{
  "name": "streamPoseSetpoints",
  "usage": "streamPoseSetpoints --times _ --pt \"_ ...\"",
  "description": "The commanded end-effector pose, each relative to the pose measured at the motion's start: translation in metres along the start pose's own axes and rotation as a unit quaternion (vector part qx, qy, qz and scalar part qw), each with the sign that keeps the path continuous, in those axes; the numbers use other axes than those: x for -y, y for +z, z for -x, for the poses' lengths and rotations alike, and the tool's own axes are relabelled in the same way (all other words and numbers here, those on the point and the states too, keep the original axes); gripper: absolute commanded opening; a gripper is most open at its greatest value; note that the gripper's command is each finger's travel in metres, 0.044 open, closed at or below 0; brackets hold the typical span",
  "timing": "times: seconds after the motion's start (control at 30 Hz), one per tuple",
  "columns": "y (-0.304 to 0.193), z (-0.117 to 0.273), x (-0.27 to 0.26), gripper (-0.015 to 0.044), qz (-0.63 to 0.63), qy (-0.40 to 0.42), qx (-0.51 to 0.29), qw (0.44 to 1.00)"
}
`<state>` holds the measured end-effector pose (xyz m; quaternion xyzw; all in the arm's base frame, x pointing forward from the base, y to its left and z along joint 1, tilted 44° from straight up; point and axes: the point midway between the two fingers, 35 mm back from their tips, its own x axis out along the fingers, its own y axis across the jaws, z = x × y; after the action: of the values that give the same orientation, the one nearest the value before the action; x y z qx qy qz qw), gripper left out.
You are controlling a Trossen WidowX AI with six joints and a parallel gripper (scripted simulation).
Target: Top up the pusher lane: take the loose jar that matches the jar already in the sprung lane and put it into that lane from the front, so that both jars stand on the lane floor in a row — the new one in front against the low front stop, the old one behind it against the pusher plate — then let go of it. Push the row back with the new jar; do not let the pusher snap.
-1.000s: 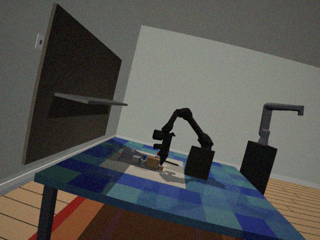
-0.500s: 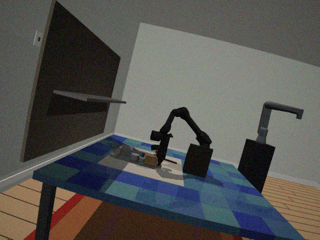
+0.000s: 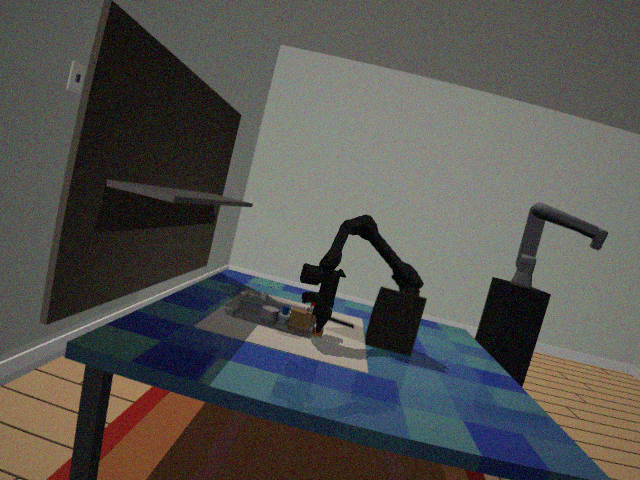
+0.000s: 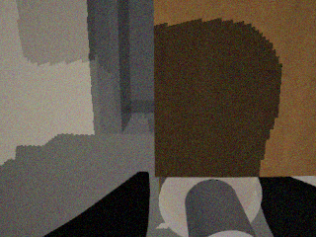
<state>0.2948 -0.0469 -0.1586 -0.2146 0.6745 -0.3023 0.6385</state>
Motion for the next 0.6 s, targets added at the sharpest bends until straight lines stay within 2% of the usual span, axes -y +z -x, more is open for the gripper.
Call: streamPoseSetpoints --times 0.0,0.17,0.33,0.57 --pt "0.0 0.0 0.0 0.0164 0.002 -0.002 0.001 1.0" --pt "0.0 0.0 0.0 0.0131 0.002 -0.002 0.001 1.0" --pt "-0.004 0.005 -0.004 0.0 0.031 0.002 0.002 1.0" --pt "-0.002 0.039 -0.005 0.0 0.041 0.003 0.002 0.999"
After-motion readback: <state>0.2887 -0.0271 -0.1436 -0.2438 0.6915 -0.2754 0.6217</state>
